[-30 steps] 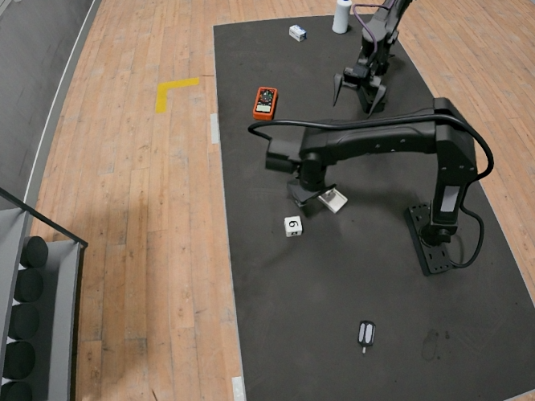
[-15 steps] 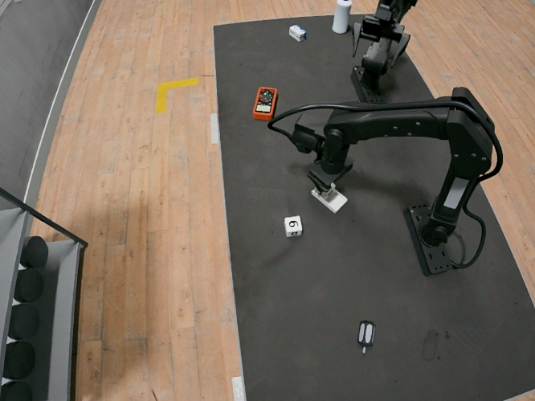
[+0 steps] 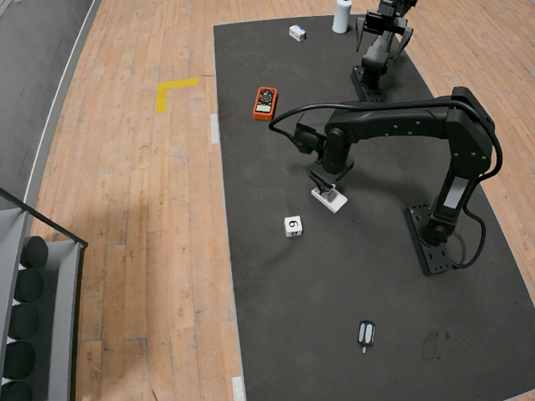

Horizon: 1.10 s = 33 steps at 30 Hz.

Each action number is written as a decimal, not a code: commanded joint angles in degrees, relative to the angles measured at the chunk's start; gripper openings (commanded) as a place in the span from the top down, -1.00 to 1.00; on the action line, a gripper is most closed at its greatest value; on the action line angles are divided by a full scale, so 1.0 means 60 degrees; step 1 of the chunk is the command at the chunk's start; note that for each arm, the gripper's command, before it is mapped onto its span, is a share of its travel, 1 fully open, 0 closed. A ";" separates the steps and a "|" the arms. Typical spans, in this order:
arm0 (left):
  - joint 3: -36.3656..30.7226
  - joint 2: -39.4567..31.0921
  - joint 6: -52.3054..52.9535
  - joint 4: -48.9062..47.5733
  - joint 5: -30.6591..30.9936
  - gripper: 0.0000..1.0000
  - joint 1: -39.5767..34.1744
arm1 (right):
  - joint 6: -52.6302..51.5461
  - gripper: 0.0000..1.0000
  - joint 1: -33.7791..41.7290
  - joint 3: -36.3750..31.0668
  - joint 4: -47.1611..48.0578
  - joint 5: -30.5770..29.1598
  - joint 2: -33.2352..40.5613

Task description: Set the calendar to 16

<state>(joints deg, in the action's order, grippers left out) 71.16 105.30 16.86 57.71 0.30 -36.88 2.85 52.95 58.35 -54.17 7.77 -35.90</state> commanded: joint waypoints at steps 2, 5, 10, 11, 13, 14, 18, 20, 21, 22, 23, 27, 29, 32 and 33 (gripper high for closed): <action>-0.0090 -0.0188 -0.0062 -0.0361 -0.0127 -0.28 -0.0060 | 0.0112 -1.00 0.0126 0.0327 -0.0047 0.0062 0.0126; -0.0129 -0.0078 -0.0058 -0.0511 -0.0073 -0.28 -0.0053 | 0.0110 -1.00 0.0126 0.0328 -0.0048 0.0062 0.0127; -0.0236 0.0158 -0.0056 -0.0763 -0.0074 -0.28 -0.0046 | 0.0036 -1.00 0.0083 0.0229 -0.0049 0.0022 0.0030; -0.0269 0.0179 -0.0055 -0.0818 -0.0074 -0.28 -0.0046 | 0.0036 -1.00 0.0083 0.0229 -0.0049 0.0022 0.0030; -0.0333 0.0183 -0.0056 -0.0930 -0.0074 -0.28 -0.0046 | 0.0036 -1.00 0.0083 0.0229 -0.0049 0.0022 0.0030; -0.0366 0.0200 -0.0056 -0.0986 -0.0073 -0.28 -0.0046 | 0.0036 -1.00 0.0083 0.0229 -0.0049 0.0022 0.0030; -0.0429 0.0209 -0.0056 -0.1097 -0.0073 -0.28 -0.0046 | 0.0036 -1.00 0.0083 0.0229 -0.0049 0.0022 0.0030; -0.0499 0.0336 -0.0056 -0.1205 -0.0073 -0.28 -0.0046 | 0.0036 -1.00 0.0083 0.0229 -0.0049 0.0022 0.0030; -0.0531 0.0358 -0.0056 -0.1259 -0.0074 -0.28 -0.0046 | 0.0036 -1.00 0.0083 0.0229 -0.0049 0.0022 0.0030; -0.0563 0.0381 -0.0056 -0.1313 -0.0074 -0.28 -0.0046 | 0.0036 -1.00 0.0083 0.0229 -0.0049 0.0022 0.0030; -0.0593 0.0405 -0.0056 -0.1367 -0.0074 -0.28 -0.0046 | 0.0036 -1.00 0.0083 0.0229 -0.0049 0.0022 0.0030; -0.0708 0.0455 -0.0056 -0.1587 -0.0073 -0.28 -0.0046 | 0.0036 -1.00 0.0083 0.0229 -0.0049 0.0022 0.0030; -0.0737 0.0449 -0.0056 -0.1644 -0.0073 -0.12 -0.0046 | 0.0036 -1.00 0.0083 0.0229 -0.0049 0.0022 0.0030; -0.0730 0.0449 -0.0056 -0.1648 -0.0073 -0.12 -0.0046 | 0.0036 -1.00 0.0083 0.0229 -0.0049 0.0022 0.0030; -0.0730 0.0449 -0.0056 -0.1648 -0.0073 -0.12 -0.0046 | 0.0036 -1.00 0.0083 0.0229 -0.0049 0.0022 0.0030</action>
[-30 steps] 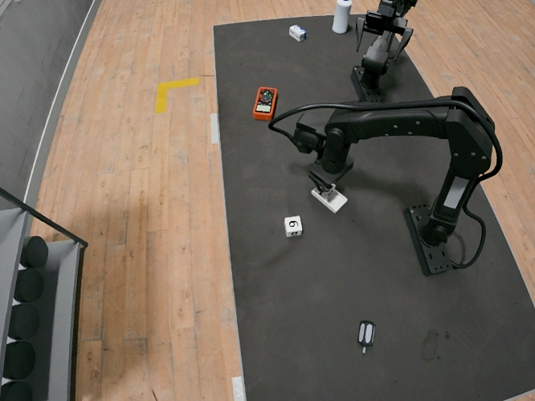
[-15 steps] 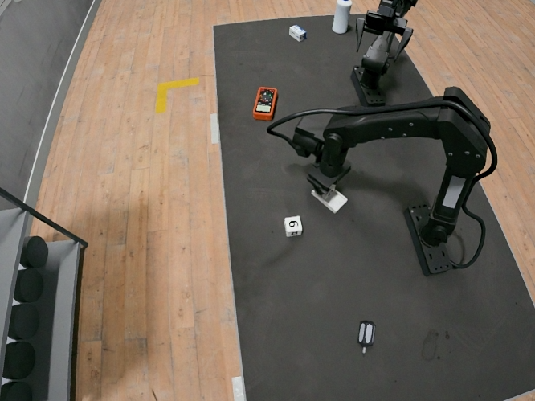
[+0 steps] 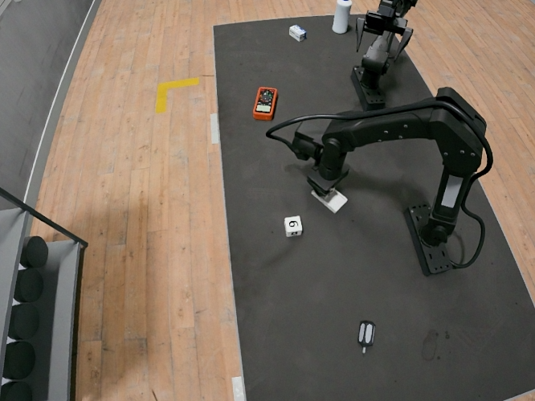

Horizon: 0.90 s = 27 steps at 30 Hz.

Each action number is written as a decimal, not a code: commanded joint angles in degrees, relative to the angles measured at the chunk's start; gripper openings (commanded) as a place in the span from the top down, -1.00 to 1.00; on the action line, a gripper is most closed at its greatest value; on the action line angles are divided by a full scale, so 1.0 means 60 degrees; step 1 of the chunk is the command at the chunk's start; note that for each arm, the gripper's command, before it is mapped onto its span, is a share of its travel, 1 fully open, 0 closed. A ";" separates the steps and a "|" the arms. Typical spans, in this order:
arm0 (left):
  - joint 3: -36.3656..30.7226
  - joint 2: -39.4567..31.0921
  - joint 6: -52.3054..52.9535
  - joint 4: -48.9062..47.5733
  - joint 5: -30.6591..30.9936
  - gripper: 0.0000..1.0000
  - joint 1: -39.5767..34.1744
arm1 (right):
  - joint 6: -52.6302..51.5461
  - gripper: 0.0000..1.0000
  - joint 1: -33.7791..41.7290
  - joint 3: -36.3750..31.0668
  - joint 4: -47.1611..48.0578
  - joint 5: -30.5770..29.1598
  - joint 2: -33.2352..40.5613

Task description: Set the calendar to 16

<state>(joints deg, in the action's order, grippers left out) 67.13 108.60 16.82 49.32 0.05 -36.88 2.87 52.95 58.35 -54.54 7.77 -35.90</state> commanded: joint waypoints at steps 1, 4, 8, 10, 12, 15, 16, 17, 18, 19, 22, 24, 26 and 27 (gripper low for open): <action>-0.0025 -0.0102 -0.0049 -0.0253 -0.0033 -0.03 -0.0046 | 0.0032 -1.00 0.0083 0.0229 0.0013 0.0022 0.0030; -0.0026 -0.0101 -0.0049 -0.0255 -0.0033 0.05 -0.0047 | 0.0032 -1.00 0.0083 0.0229 0.0013 0.0022 0.0030; -0.0116 -0.0221 -0.0088 -0.0267 -0.0030 0.14 -0.0038 | 0.0032 -1.00 0.0083 0.0229 0.0013 0.0022 0.0030; -0.0116 -0.0221 -0.0082 -0.0267 -0.0030 0.17 -0.0038 | 0.0032 -1.00 0.0083 0.0229 0.0013 0.0022 0.0030; -0.0116 -0.0221 -0.0081 -0.0267 -0.0030 0.22 -0.0038 | 0.0032 -1.00 0.0083 0.0229 0.0013 0.0022 0.0030; -0.0162 -0.0254 -0.0072 -0.0279 -0.0030 0.31 -0.0030 | 0.0032 -1.00 0.0083 0.0229 0.0013 0.0022 0.0030; -0.0162 -0.0254 -0.0072 -0.0279 -0.0030 0.31 -0.0030 | 0.0032 -1.00 0.0083 0.0229 0.0013 0.0022 0.0030; -0.0162 -0.0254 -0.0072 -0.0279 -0.0030 0.31 -0.0030 | 0.0032 -1.00 0.0083 0.0229 0.0013 0.0022 0.0030; -0.0162 -0.0254 -0.0072 -0.0279 -0.0030 0.34 -0.0030 | 0.0032 -1.00 0.0083 0.0229 0.0013 0.0022 0.0030; -0.0162 -0.0254 -0.0072 -0.0279 -0.0030 0.37 -0.0030 | 0.0032 -1.00 0.0083 0.0229 0.0013 0.0022 0.0030; -0.0162 -0.0254 -0.0072 -0.0279 -0.0030 0.37 -0.0030 | 0.0032 -1.00 0.0083 0.0229 0.0013 0.0022 0.0030; 0.0014 -0.0312 -0.0071 0.0090 -0.0031 0.29 -0.0029 | 0.0032 -1.00 0.0083 0.0229 0.0013 0.0022 0.0030; 0.0311 -0.0478 -0.0070 0.0438 -0.0030 0.29 -0.0028 | 0.0032 -1.00 0.0083 0.0229 0.0013 0.0022 0.0030; 0.0442 -0.0588 -0.0069 0.0671 -0.0030 0.29 -0.0027 | 0.0032 -1.00 0.0083 0.0229 0.0013 0.0022 0.0030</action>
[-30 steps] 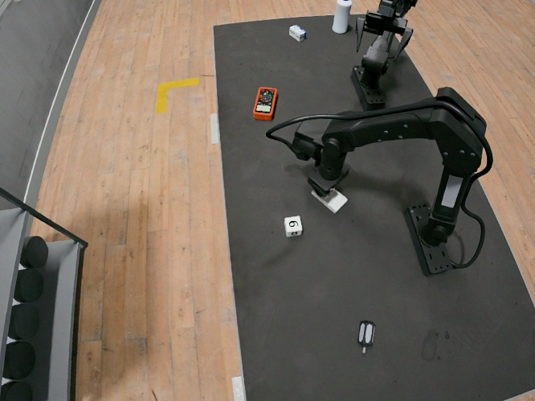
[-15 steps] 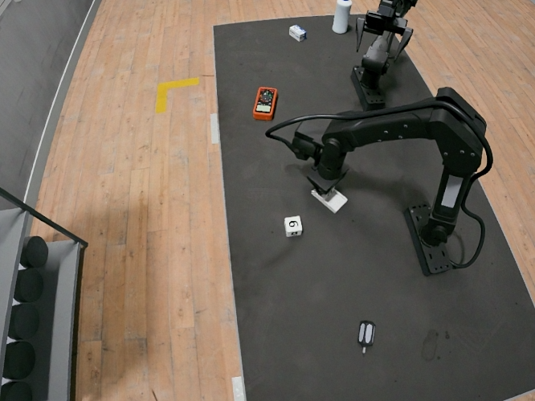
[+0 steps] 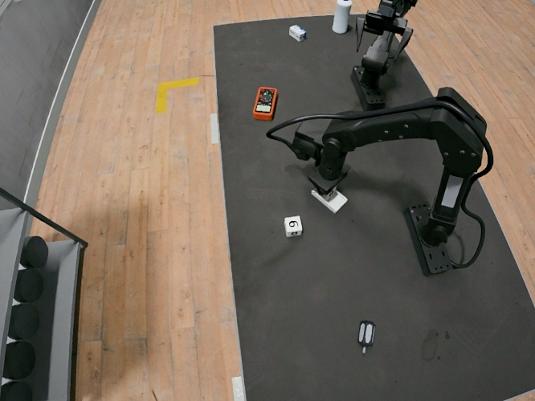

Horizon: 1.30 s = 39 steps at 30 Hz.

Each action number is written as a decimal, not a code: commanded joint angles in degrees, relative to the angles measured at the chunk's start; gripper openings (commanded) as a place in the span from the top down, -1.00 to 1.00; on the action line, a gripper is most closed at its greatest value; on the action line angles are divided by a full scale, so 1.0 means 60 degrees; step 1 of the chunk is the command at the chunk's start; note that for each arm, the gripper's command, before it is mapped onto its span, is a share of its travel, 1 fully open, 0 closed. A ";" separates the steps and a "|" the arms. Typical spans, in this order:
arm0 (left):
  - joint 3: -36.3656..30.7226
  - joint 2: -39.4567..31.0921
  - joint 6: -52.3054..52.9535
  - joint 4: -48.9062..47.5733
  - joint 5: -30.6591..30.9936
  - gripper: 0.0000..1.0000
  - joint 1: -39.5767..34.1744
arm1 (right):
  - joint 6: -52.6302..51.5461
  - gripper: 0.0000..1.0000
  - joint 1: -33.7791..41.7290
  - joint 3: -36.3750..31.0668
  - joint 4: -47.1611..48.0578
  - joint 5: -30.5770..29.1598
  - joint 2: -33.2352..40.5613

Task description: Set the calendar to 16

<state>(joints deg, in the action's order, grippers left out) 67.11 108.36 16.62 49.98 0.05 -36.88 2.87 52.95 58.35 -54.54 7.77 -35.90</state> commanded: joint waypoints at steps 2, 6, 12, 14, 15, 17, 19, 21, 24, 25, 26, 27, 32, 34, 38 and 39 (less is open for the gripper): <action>0.0712 -0.0765 -0.0035 0.1026 -0.0029 0.29 -0.0026 | 0.0032 -1.00 0.0083 0.0229 0.0013 0.0022 0.0030; 0.1044 -0.0928 -0.0033 0.1522 -0.0029 0.29 -0.0025 | 0.0032 -1.00 0.0083 0.0229 0.0013 0.0022 0.0030; 0.1591 -0.0375 -0.0228 0.1879 -0.0018 0.29 -0.0123 | 0.0032 -1.00 0.0083 0.0229 0.0013 0.0022 0.0030; 0.2062 0.0003 -0.0321 0.2015 -0.0005 0.29 -0.0187 | 0.0032 -1.00 0.0083 0.0229 0.0013 0.0022 0.0030; 0.2356 0.0237 -0.0366 0.2076 0.0001 0.29 -0.0227 | 0.0032 -1.00 0.0083 0.0229 0.0013 0.0022 0.0030; 0.3105 0.0836 -0.0468 0.2199 0.0012 0.29 -0.0331 | 0.0032 -1.00 0.0083 0.0229 0.0013 0.0022 0.0030; 0.3942 0.1512 -0.0571 0.2325 0.0026 0.29 -0.0444 | 0.0032 -1.00 0.0083 0.0229 0.0013 0.0022 0.0030; 0.4736 0.2154 -0.0656 0.2463 0.0030 0.29 -0.0540 | 0.0032 -1.00 0.0083 0.0229 0.0013 0.0022 0.0030; 0.5111 0.2455 -0.0693 0.2532 0.0030 0.29 -0.0583 | 0.0032 -1.00 0.0083 0.0229 0.0013 0.0022 0.0030; 0.5636 0.2848 -0.0727 0.2711 0.0025 0.29 -0.0619 | 0.0032 -1.00 0.0083 0.0229 0.0013 0.0022 0.0030; 0.5912 0.3073 -0.0759 0.2743 0.0029 0.29 -0.0658 | 0.0032 -1.00 0.0083 0.0229 0.0013 0.0022 0.0030; 0.6187 0.3294 -0.0788 0.2788 0.0033 0.29 -0.0693 | 0.0032 -1.00 0.0083 0.0229 0.0013 0.0022 0.0030; 0.7565 0.4390 -0.0914 0.3026 0.0042 0.29 -0.0857 | 0.0032 -1.00 0.0083 0.0229 0.0013 0.0022 0.0030; 0.7971 0.4706 -0.0941 0.3099 0.0043 0.29 -0.0900 | 0.0032 -1.00 0.0083 0.0229 0.0013 0.0022 0.0030; 0.8423 0.5044 -0.0952 0.3188 0.0044 0.29 -0.0941 | 0.0032 -1.00 0.0083 0.0229 0.0013 0.0022 0.0030; 0.8451 0.4991 -0.0928 0.3199 0.0045 0.29 -0.0942 | 0.0032 -1.00 0.0083 0.0229 0.0013 0.0022 0.0030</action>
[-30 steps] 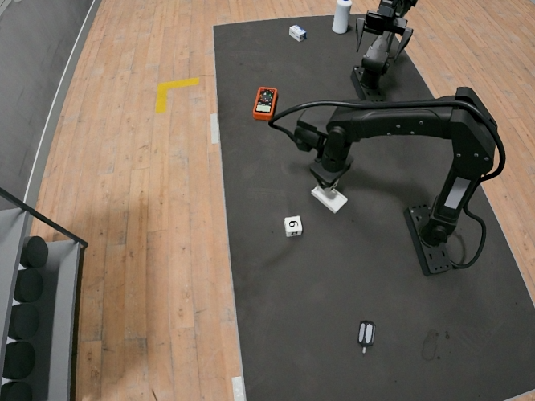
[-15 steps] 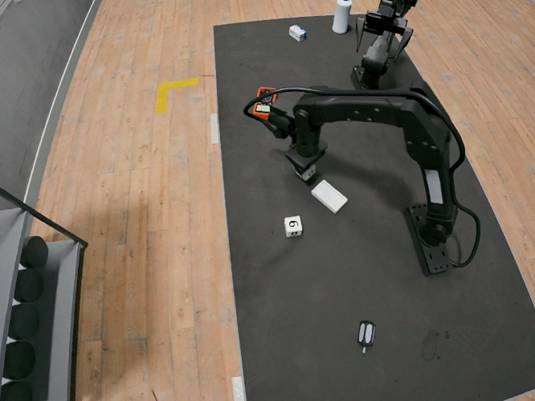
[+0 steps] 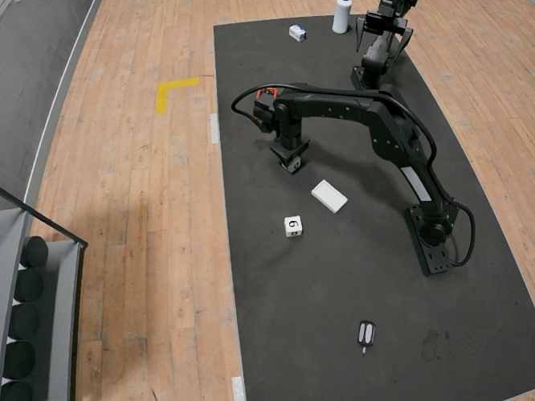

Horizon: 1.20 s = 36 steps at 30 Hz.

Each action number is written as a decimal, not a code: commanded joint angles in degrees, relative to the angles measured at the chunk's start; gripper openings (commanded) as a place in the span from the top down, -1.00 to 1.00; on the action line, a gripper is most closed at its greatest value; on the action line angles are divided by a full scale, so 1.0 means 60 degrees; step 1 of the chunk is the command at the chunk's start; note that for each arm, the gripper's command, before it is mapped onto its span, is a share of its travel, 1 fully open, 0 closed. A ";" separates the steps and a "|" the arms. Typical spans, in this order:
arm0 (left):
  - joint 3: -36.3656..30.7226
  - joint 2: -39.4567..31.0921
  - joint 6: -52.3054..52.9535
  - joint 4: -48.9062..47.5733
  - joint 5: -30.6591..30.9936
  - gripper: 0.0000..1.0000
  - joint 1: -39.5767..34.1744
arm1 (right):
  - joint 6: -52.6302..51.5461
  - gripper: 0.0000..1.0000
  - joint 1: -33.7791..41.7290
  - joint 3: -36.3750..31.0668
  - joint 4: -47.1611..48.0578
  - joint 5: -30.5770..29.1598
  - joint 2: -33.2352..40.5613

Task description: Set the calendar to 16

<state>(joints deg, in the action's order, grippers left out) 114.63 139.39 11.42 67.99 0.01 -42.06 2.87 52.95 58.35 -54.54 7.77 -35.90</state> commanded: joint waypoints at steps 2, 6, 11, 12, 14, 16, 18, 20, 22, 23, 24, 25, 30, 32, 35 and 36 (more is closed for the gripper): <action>0.0531 -0.0182 -0.0061 0.0198 0.0052 0.29 -0.0079 | 0.0032 -1.00 0.0083 0.0229 0.0013 0.0022 0.0030; 0.0538 -0.0200 0.0978 0.0070 -0.0019 0.29 -0.0072 | 0.0032 -1.00 0.0083 0.0229 0.0013 0.0022 0.0030; 0.0419 -0.0205 0.3456 0.0044 -0.0107 0.29 -0.0124 | 0.0032 -1.00 0.0083 0.0229 0.0013 0.0022 0.0030; 0.0422 -0.0292 0.3864 0.0050 -0.0122 0.29 -0.0131 | 0.0032 -1.00 0.0083 0.0229 0.0013 0.0022 0.0030; 0.0415 -0.0296 0.4641 0.0043 -0.0130 0.29 -0.0135 | 0.0032 -1.00 0.0083 0.0229 0.0013 0.0022 0.0030; 0.0409 -0.0299 0.5418 0.0036 -0.0137 0.29 -0.0138 | 0.0032 -1.00 0.0083 0.0229 0.0013 0.0022 0.0030; 0.0405 -0.0301 0.5798 0.0033 -0.0140 0.29 -0.0139 | 0.0032 -1.00 0.0083 0.0229 0.0013 0.0022 0.0030; 0.0408 -0.0300 0.6293 0.0032 -0.0112 0.29 -0.0098 | 0.0032 -1.00 0.0083 0.0229 0.0013 0.0022 0.0030; 0.0397 -0.0306 0.7231 0.0018 -0.0144 0.29 -0.0106 | 0.0032 -1.00 0.0083 0.0229 0.0013 0.0022 0.0030; 0.0397 -0.0307 0.7707 -0.0016 -0.0161 0.29 -0.0116 | 0.0032 -1.00 0.0083 0.0229 0.0013 0.0022 0.0030; 0.0398 -0.0308 0.8121 -0.0047 -0.0170 0.29 -0.0122 | 0.0032 -1.00 0.0083 0.0229 0.0013 0.0022 0.0030; 0.0398 -0.0308 0.8510 -0.0074 -0.0176 0.29 -0.0127 | 0.0032 -1.00 0.0083 0.0229 0.0013 0.0022 0.0030; 0.0369 -0.0324 1.0282 -0.0109 -0.0172 0.29 -0.0135 | 0.0032 -1.00 0.0083 0.0229 0.0013 0.0022 0.0030; 0.0355 -0.0331 1.0720 -0.0098 -0.0148 0.29 -0.0128 | 0.0032 -1.00 0.0083 0.0229 0.0013 0.0022 0.0030; 0.0346 -0.0335 1.0963 -0.0095 -0.0122 0.29 -0.0118 | 0.0032 -1.00 0.0083 0.0229 0.0013 0.0022 0.0030; 0.0346 -0.0335 1.0963 -0.0095 -0.0122 0.29 -0.0118 | 0.0032 -1.00 0.0083 0.0229 0.0013 0.0022 0.0030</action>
<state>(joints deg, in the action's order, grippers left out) 115.46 139.41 73.06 68.07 -1.06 -42.24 2.87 52.95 58.35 -54.54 7.77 -35.90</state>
